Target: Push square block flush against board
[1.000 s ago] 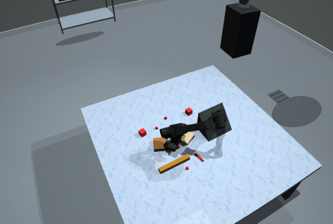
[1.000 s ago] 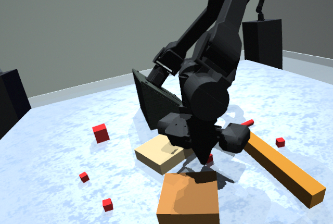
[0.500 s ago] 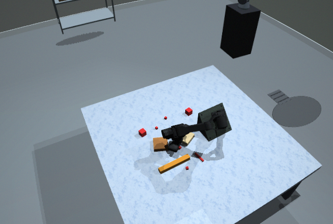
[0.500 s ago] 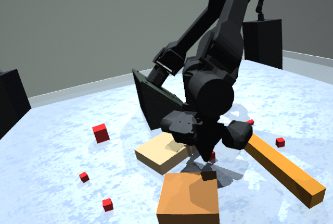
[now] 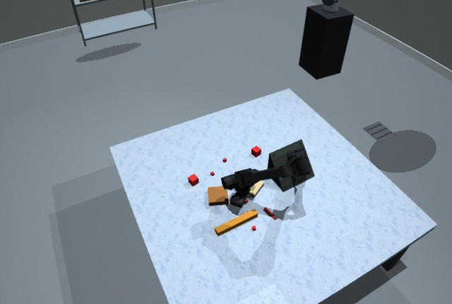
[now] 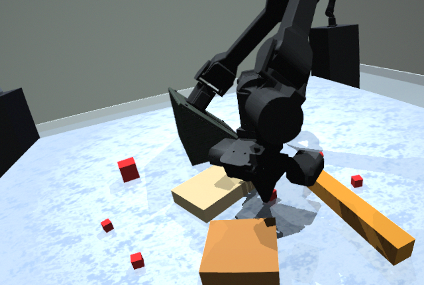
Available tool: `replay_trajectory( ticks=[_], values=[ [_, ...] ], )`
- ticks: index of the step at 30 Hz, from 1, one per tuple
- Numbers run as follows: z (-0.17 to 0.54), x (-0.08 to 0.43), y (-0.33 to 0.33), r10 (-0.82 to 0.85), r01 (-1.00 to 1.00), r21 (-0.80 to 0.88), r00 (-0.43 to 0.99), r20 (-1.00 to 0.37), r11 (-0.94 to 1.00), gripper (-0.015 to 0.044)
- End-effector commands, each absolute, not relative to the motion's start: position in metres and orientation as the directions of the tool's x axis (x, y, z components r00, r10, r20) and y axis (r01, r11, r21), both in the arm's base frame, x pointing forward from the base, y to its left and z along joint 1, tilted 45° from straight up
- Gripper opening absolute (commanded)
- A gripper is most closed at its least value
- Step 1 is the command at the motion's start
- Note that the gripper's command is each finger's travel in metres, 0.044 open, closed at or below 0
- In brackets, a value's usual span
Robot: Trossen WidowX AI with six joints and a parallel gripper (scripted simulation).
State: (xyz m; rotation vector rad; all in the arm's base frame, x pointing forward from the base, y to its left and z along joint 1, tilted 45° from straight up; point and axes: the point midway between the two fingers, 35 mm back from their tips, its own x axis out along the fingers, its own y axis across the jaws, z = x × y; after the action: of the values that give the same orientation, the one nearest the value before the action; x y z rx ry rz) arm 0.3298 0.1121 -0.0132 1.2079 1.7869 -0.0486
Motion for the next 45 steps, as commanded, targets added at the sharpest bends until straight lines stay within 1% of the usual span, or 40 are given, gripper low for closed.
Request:
replay_trajectory(
  ticks=[1,45],
  values=[
    [-0.009,0.327,0.115,0.706,0.739,0.441,-0.064,-0.706,0.509,0.0],
    [0.007,0.305,0.13,0.707,0.74,0.441,-0.065,-0.704,0.508,0.0]
  ],
)
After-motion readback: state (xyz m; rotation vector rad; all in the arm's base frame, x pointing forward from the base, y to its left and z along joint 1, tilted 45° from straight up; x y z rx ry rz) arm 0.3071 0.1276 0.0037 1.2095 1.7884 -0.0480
